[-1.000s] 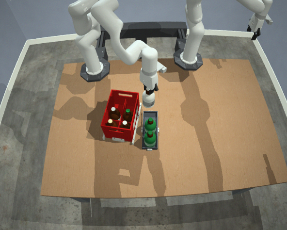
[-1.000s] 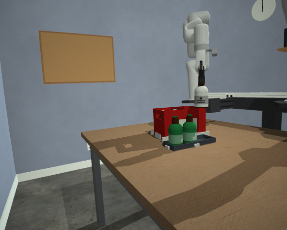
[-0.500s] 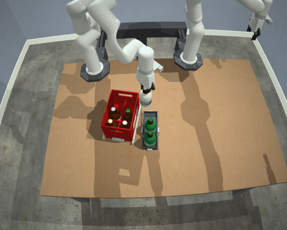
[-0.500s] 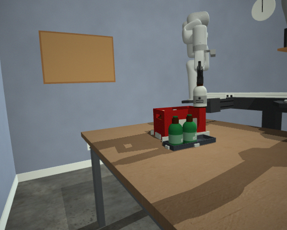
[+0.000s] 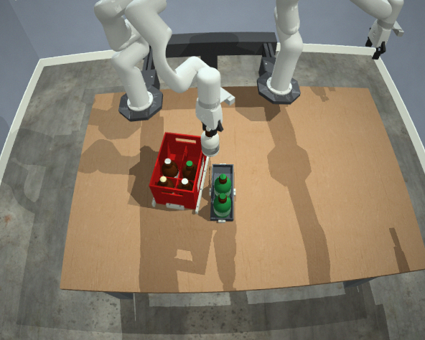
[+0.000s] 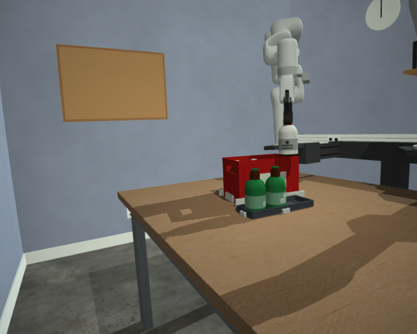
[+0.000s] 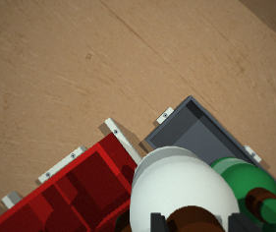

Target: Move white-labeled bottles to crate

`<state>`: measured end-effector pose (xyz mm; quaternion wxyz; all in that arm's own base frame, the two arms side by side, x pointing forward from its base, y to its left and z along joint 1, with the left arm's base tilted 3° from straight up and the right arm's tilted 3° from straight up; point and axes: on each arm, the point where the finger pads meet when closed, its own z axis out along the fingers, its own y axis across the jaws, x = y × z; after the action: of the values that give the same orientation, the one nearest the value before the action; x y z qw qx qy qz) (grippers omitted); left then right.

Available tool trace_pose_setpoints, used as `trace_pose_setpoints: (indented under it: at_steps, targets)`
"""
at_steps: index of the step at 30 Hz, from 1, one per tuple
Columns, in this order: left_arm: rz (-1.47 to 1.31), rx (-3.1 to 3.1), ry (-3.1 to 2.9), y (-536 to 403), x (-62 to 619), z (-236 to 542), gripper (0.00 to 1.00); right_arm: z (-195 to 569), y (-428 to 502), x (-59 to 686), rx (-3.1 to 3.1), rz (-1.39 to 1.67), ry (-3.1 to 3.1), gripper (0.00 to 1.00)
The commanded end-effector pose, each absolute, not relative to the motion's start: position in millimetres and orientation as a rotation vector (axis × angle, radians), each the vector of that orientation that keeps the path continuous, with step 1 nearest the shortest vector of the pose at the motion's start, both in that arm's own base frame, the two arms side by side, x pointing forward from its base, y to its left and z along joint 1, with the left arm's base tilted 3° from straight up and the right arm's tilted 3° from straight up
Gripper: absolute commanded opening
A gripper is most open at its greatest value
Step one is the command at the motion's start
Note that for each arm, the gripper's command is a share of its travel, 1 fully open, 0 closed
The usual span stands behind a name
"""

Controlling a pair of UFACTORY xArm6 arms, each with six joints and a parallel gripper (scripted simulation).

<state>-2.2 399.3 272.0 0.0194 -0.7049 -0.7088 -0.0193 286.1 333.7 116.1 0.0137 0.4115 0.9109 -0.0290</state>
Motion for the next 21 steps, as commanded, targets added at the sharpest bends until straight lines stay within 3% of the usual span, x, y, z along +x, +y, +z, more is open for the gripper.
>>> trace_pose_setpoints:
  at_steps: [1, 21]
  targets:
    - [-0.065, -2.185, -2.197, 400, -2, 274, 1.00, 118, 327, 284, 1.281, -0.082, 2.836, 0.00]
    - [-0.065, -2.185, -2.197, 400, -2, 274, 1.00, 121, 289, 270, 1.281, -0.082, 2.836, 0.00]
